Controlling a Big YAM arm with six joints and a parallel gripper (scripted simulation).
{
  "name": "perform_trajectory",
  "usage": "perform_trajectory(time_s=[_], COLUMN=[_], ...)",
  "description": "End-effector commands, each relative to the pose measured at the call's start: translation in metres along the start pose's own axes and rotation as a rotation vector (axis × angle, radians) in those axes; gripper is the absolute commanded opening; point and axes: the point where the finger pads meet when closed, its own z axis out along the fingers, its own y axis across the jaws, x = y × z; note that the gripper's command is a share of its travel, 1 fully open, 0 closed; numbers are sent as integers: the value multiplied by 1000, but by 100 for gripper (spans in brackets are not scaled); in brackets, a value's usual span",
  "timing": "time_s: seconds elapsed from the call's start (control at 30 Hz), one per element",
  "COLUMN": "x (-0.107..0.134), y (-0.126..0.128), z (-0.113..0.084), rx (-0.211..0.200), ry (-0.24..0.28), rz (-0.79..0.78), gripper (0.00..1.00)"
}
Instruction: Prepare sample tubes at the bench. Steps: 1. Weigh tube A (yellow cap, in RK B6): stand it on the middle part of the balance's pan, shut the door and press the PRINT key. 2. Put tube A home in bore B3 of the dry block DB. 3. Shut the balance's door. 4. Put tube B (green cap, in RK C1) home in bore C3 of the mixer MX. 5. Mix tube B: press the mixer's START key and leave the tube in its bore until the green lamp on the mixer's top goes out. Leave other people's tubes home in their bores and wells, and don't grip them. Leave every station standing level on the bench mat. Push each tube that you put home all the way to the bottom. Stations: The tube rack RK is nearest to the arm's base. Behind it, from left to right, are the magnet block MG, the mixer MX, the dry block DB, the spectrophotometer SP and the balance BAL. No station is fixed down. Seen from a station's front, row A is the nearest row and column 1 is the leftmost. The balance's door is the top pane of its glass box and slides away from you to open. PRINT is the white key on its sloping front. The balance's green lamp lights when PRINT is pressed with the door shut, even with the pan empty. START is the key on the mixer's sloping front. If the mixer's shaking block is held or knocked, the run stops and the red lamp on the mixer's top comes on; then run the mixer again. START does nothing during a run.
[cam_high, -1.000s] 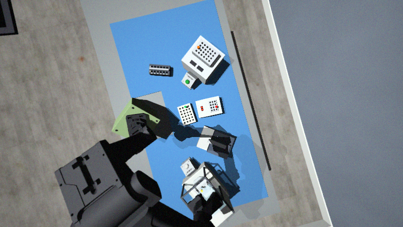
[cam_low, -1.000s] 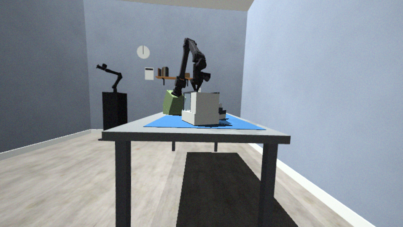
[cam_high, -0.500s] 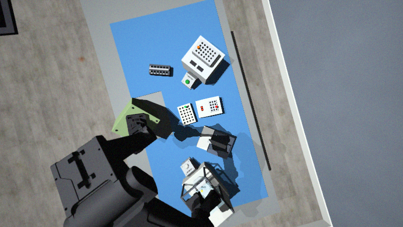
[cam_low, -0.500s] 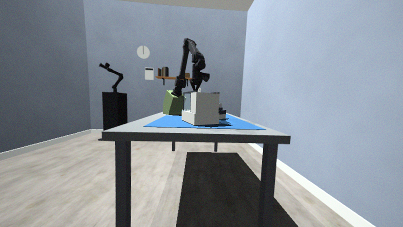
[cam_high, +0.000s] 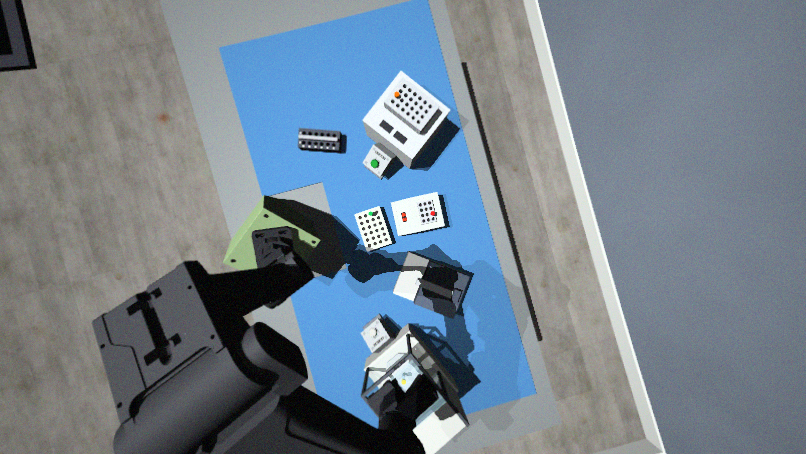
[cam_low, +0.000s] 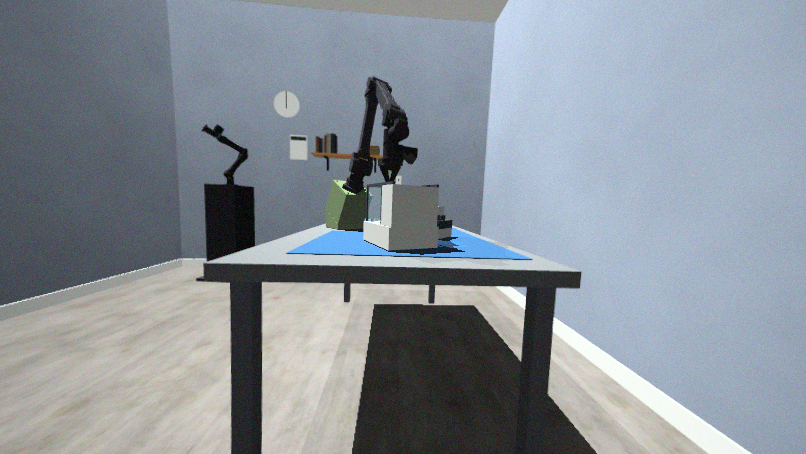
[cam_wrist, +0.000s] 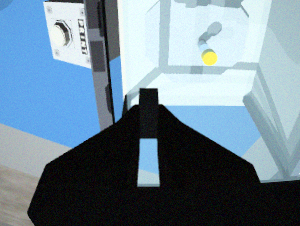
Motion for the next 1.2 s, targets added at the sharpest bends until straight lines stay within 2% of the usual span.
perform_trajectory(time_s=[0.0,0.27,0.37,1.17], x=[0,0,0,0], y=[1,9,14,14], z=[-9,-8,-8,-8], rx=[30,29,12,12], ry=[-5,-5,-5,-5], rz=[-10,-10,-7,-7], gripper=[6,6,6,6])
